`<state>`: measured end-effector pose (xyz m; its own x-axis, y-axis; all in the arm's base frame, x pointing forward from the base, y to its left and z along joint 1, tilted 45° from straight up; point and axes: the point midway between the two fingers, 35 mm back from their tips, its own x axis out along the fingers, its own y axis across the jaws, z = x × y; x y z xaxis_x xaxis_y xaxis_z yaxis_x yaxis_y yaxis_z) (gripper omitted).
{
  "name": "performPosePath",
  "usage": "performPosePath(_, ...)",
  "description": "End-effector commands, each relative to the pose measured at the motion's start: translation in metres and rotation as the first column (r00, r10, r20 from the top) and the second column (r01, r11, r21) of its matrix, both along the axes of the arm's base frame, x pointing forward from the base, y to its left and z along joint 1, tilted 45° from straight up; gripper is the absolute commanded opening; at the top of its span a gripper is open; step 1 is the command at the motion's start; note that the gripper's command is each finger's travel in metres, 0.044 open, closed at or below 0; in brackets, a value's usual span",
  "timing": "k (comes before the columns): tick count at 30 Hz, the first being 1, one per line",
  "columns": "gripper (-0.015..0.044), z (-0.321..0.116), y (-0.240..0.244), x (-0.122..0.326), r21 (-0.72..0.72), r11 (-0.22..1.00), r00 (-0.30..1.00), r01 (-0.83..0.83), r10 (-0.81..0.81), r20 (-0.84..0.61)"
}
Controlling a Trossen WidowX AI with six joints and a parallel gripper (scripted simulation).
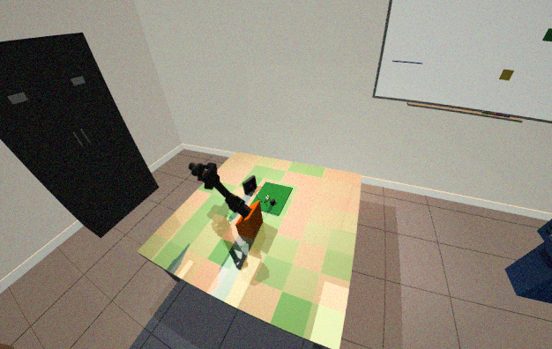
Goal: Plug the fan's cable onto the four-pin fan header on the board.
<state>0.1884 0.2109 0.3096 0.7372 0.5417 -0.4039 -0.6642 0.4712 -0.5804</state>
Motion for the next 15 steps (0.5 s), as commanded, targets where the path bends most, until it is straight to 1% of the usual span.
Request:
performPosePath(1, 0.044, -0.056, -0.012, 0.047, -0.311, 0.949, 0.999, -0.048, 0.046, -0.012)
performPosePath(4, 0.044, -0.089, -0.03, 0.071, -0.437, 0.895, 0.996, -0.089, 0.066, -0.067)
performPosePath(9, 0.044, -0.138, -0.059, 0.098, -0.574, 0.791, 0.976, -0.212, 0.146, -0.159)
performPosePath(12, 0.044, -0.175, -0.086, 0.111, -0.629, 0.704, 0.943, -0.33, 0.224, -0.245)
performPosePath(15, 0.044, -0.213, -0.118, 0.117, -0.638, 0.625, 0.893, -0.45, 0.31, -0.326)
